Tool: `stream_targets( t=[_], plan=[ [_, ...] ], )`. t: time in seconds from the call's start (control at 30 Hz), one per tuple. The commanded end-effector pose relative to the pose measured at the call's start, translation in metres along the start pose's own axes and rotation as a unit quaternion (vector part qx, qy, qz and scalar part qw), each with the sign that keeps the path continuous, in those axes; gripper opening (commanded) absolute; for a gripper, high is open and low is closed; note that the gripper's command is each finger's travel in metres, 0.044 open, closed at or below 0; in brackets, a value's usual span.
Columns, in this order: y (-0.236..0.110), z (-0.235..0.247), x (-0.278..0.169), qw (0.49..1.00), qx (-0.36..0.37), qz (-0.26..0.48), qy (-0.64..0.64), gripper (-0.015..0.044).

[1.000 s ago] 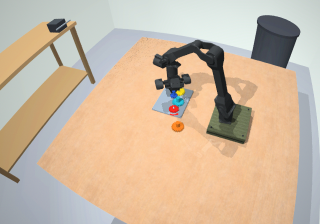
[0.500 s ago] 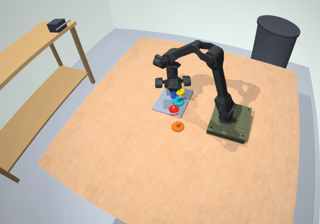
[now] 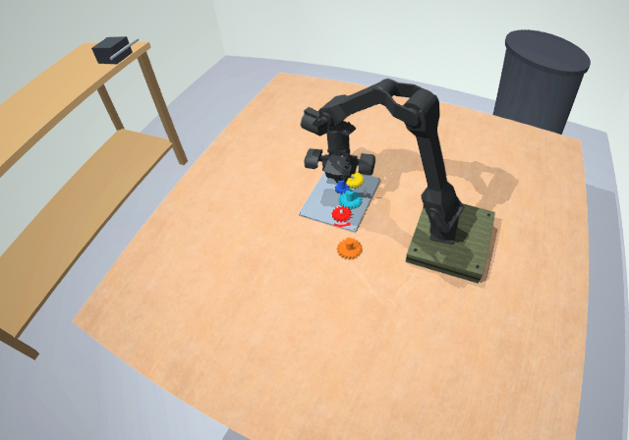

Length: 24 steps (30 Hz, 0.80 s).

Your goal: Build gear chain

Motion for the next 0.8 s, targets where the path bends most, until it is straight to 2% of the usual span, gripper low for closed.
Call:
stream_targets(
  t=[0.0, 0.53, 0.77],
  plan=[
    [0.0014, -0.0002, 0.0005, 1.0, 0.0, 0.0, -0.022, 0.0],
    [0.002, 0.0005, -0.0002, 0.973, 0.0, 0.0, -0.231, 0.0],
    [0.002, -0.0001, 0.0005, 0.976, 0.0, 0.0, -0.217, 0.0]
  ],
)
Point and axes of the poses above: the point midway between the two fingers, 35 mm back from their tips, its own y axis out along the fingers, its own z axis across the jaws, x = y × z, the point moved 10 cm from there along -y, back along the fingers, and after that the axes turned 5 degrees about -y, right-handed, at the moved point
